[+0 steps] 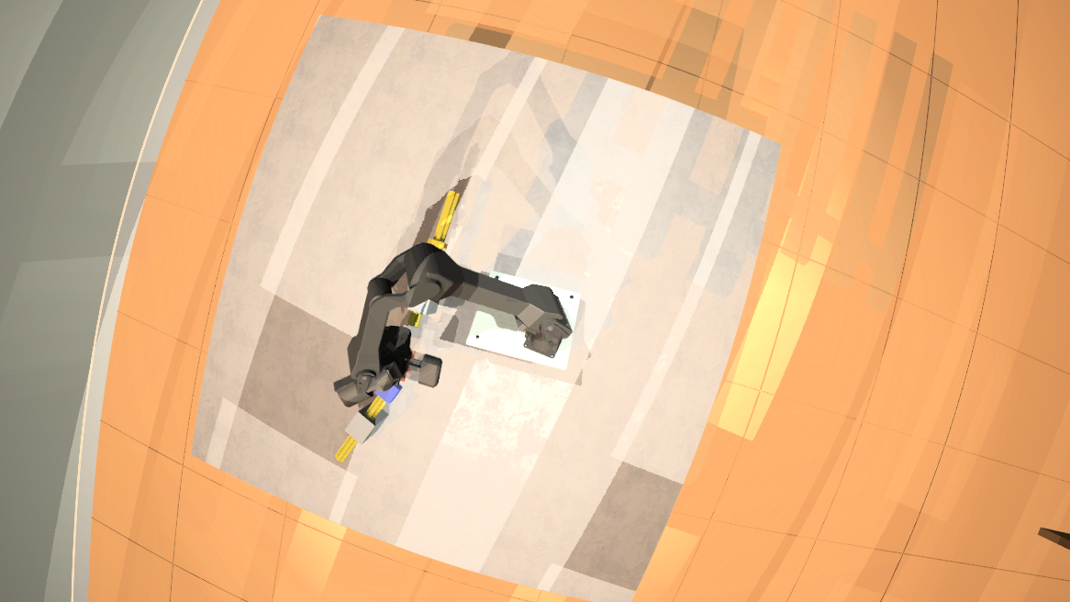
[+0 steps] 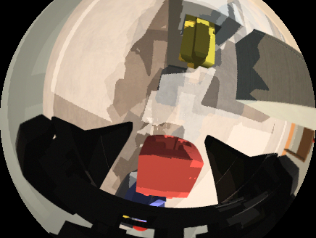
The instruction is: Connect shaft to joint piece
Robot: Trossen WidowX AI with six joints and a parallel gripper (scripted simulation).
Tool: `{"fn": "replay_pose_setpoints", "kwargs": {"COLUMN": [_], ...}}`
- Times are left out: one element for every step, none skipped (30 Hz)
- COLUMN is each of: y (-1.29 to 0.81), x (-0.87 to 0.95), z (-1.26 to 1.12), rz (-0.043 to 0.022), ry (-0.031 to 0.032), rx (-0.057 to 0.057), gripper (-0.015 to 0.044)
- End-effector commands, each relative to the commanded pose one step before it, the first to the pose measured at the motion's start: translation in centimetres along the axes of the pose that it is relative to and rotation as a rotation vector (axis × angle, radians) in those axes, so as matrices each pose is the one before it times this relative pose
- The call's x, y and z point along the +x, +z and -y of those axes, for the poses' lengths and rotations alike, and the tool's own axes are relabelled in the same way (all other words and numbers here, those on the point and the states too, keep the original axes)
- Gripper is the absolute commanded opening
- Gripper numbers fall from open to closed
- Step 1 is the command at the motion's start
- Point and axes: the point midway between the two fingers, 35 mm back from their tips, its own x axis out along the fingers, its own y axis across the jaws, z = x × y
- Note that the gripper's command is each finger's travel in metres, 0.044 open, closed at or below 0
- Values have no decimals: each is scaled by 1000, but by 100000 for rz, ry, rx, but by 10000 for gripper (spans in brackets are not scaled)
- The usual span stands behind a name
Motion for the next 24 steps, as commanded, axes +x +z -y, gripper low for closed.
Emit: {"fn": "replay_pose_setpoints", "kwargs": {"y": [258, 3, -7, -4, 0, 0, 0, 0, 0, 0, 0, 0, 0, 0, 45, -19, -30, -34, -30, -27, -24, -21, -22, -20], "x": [-1689, -339, -211, -71, 0, 0, 0, 0, 0, 0, 0, 0, 0, 0, 15, -146, -244, -296, -298, -300, -301, -303, -298, -299], "z": [-67, 6, -4, -1, 0, 0, 0, 0, 0, 0, 0, 0, 0, 0, -87, -32, -53, -62, -60, -58, -55, -53, -57, -54], "rz": [-11413, -2351, -1413, -472, 0, 0, 0, 0, 0, 0, 0, 0, 0, 0, 997, -40, -65, -76, -74, -71, -69, -67, -115, -111], "ry": [591, 225, 155, 55, 0, 0, 0, 0, 0, 0, 0, 0, 0, 0, 195, 6, 11, 15, 16, 17, 18, 19, 107, 109], "rx": [-41, -141, -96, -34, 0, 0, 0, 0, 0, 0, 0, 0, 0, 0, -266, -1723, -2872, -3467, -3467, -3467, -3467, -3467, -3289, -3285], "gripper": [440, 440, 440, 440, 440, 440, 440, 440, 440, 440, 440, 440, 440, 440, 440, 440, 440, 440, 440, 440, 440, 440, 440, 440]}}
